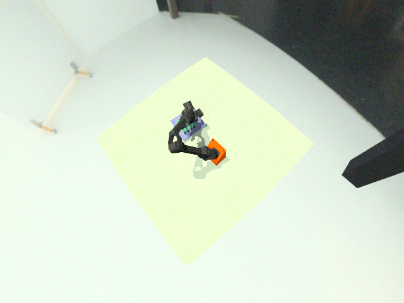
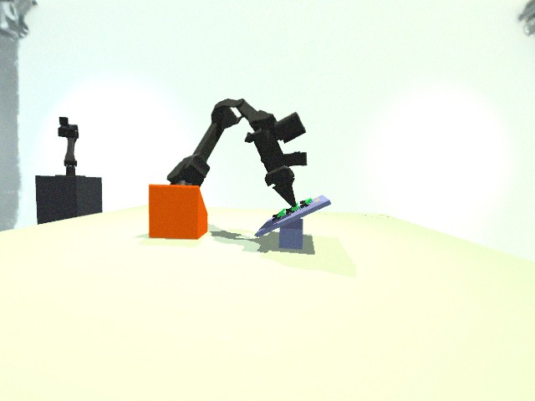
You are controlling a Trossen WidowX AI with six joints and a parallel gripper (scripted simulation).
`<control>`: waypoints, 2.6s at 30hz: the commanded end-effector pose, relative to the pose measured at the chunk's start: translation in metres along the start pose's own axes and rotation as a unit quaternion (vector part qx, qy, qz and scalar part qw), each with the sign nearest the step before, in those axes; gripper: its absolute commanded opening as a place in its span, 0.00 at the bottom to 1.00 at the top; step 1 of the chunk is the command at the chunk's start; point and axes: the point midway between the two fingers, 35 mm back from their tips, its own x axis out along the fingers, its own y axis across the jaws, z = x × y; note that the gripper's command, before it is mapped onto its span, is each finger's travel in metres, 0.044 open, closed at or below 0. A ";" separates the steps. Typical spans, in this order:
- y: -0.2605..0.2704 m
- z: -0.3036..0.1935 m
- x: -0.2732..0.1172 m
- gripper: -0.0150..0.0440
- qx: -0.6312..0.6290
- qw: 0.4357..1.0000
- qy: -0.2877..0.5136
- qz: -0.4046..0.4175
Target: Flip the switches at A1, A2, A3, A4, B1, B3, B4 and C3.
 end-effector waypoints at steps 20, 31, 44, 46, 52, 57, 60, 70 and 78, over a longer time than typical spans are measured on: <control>-0.002 -0.003 -0.060 0.25 0.002 1.000 -0.010 -0.003; 0.021 -0.047 -0.062 0.25 0.004 1.000 -0.010 -0.002; 0.027 -0.062 -0.026 0.25 0.004 1.000 -0.023 -0.002; 0.027 -0.062 -0.026 0.25 0.004 1.000 -0.023 -0.002; 0.027 -0.062 -0.019 0.25 0.004 1.000 -0.023 -0.001; 0.027 -0.062 -0.014 0.25 0.004 1.000 -0.023 -0.001; 0.027 -0.062 -0.011 0.25 0.004 1.000 -0.023 -0.001; 0.027 -0.062 -0.002 0.25 0.004 1.000 -0.023 -0.001; 0.027 -0.062 -0.002 0.25 0.004 1.000 -0.023 -0.001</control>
